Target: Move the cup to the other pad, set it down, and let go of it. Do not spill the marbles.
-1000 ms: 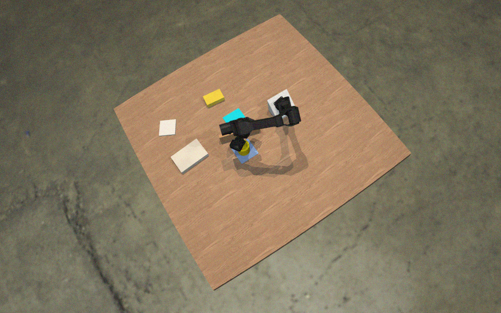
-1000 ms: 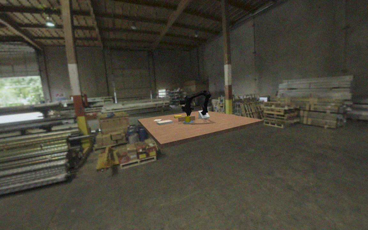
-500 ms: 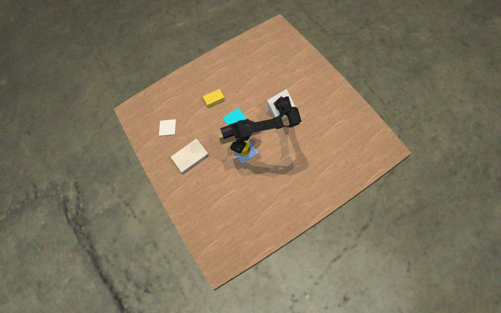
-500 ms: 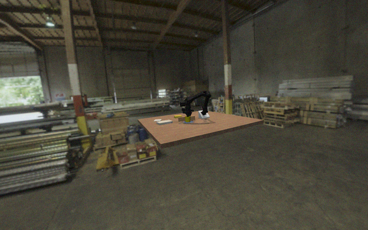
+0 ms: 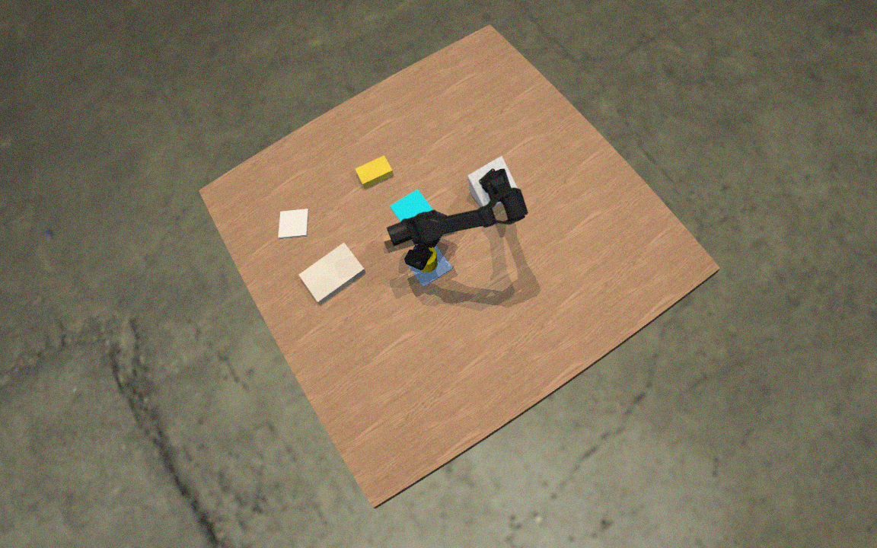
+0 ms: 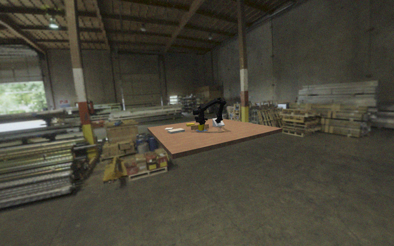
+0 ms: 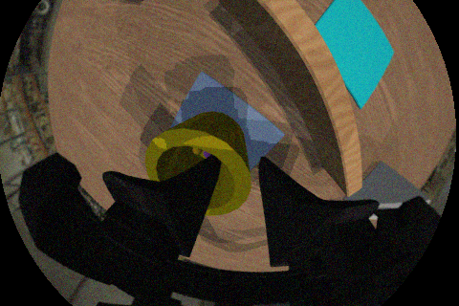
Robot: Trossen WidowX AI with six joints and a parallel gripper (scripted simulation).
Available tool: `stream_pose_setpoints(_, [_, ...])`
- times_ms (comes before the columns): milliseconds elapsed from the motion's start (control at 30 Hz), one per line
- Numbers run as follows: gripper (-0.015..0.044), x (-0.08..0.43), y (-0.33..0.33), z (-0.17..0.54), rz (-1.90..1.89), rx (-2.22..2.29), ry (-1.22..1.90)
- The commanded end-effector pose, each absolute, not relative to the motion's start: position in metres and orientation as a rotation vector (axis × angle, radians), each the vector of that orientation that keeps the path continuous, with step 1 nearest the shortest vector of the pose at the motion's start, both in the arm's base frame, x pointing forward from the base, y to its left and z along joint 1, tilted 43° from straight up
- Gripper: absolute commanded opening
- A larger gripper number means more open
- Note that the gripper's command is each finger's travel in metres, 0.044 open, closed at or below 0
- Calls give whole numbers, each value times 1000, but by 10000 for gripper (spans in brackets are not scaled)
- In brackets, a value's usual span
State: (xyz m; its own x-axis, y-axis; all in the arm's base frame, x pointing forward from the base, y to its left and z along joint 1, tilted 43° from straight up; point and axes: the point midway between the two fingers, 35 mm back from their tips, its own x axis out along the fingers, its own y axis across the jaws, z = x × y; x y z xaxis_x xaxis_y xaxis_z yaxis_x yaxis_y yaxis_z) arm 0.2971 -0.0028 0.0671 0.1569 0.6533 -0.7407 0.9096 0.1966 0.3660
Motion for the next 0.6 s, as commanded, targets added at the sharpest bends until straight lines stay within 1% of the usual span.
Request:
stream_pose_setpoints(0, [140, 297, -3, 67, -357, 1530, 1569])
stream_pose_setpoints(567, [27, 297, -3, 67, -357, 1530, 1569])
